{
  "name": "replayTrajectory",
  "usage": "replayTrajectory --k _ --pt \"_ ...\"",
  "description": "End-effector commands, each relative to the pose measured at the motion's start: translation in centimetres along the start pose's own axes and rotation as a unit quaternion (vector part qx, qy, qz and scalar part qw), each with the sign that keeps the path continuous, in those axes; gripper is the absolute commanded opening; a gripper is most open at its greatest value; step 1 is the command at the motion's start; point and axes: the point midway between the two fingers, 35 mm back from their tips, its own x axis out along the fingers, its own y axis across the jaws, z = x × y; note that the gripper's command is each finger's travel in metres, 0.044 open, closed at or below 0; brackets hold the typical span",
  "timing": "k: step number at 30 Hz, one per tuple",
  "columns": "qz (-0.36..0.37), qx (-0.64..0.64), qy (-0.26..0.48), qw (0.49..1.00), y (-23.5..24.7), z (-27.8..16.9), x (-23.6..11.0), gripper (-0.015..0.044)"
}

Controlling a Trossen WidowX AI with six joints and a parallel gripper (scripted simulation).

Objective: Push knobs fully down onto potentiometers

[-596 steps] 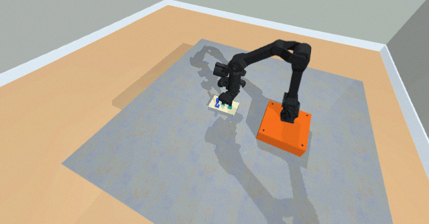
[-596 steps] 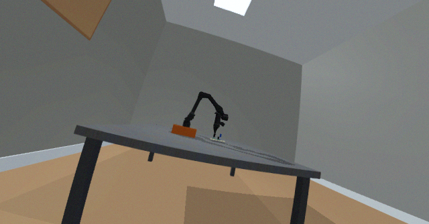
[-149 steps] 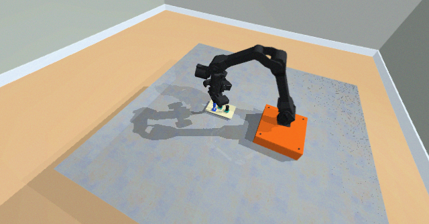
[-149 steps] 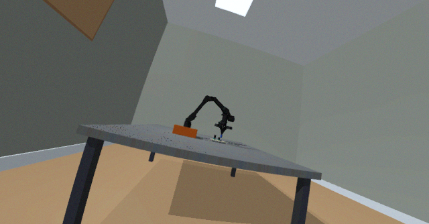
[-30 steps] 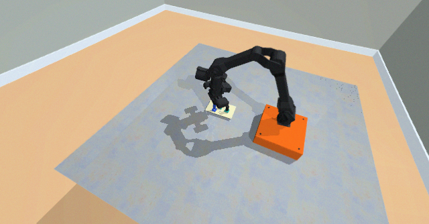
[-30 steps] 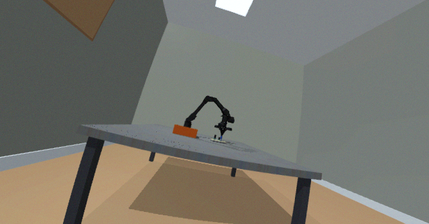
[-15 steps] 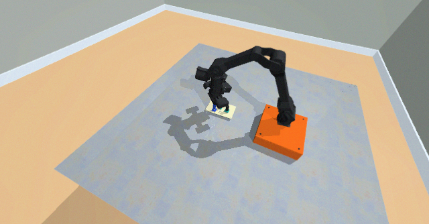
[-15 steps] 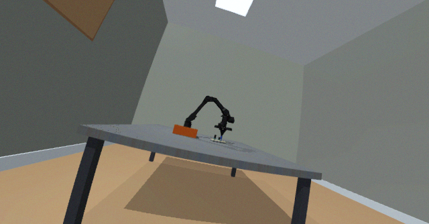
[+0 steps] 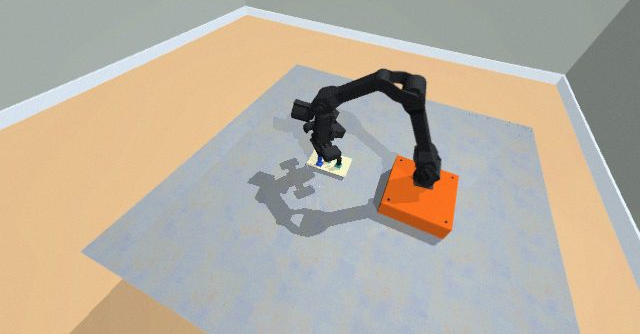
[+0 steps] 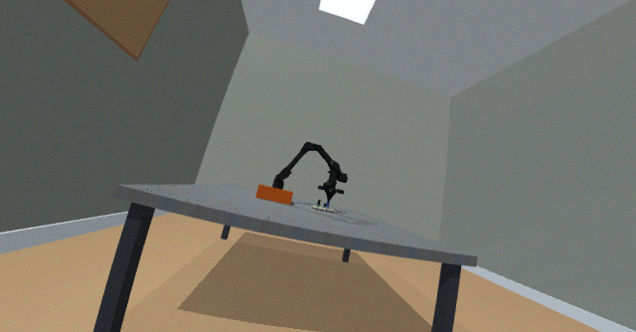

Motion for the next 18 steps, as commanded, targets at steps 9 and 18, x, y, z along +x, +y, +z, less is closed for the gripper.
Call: replayTrajectory --k 9,18 --pt "-0.001 0.001 -0.003 1.000 0.1 -0.1 0.3 0.0000" --pt "-0.001 0.001 -0.003 1.000 0.1 -0.1 -1.2 0.0000"
